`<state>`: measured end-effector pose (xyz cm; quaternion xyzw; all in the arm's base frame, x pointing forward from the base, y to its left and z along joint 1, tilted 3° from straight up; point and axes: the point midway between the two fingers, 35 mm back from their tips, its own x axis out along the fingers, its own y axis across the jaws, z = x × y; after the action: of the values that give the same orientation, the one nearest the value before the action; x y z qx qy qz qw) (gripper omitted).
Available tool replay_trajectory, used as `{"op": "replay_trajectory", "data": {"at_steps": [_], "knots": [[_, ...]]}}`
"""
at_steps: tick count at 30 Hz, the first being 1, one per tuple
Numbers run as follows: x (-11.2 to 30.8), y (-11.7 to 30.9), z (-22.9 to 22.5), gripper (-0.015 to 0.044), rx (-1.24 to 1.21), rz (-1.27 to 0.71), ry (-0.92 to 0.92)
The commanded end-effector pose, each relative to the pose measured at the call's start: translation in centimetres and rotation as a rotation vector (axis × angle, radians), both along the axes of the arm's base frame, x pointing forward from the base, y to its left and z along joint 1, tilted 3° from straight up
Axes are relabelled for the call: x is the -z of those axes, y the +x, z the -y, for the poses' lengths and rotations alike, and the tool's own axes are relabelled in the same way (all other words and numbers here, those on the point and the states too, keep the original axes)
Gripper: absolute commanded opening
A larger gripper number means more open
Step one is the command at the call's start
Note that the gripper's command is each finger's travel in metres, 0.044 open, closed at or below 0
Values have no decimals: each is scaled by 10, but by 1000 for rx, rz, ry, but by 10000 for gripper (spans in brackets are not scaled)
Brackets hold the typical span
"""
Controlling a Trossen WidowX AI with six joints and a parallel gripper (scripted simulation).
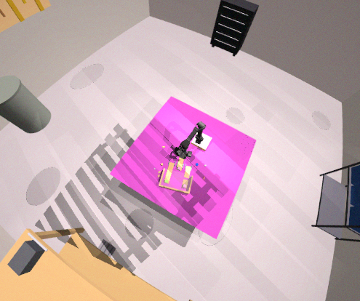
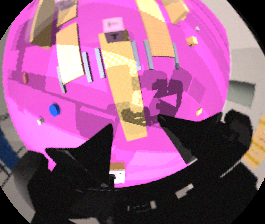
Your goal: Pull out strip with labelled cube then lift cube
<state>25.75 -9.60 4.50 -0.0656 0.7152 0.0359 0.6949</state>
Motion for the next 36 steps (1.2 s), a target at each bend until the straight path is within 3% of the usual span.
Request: {"op": "replay_trajectory", "data": {"at_steps": [1, 36], "knots": [[-1, 15, -4, 440, 6, 0, 2], [-13, 132, -28, 440, 6, 8, 4]]}}
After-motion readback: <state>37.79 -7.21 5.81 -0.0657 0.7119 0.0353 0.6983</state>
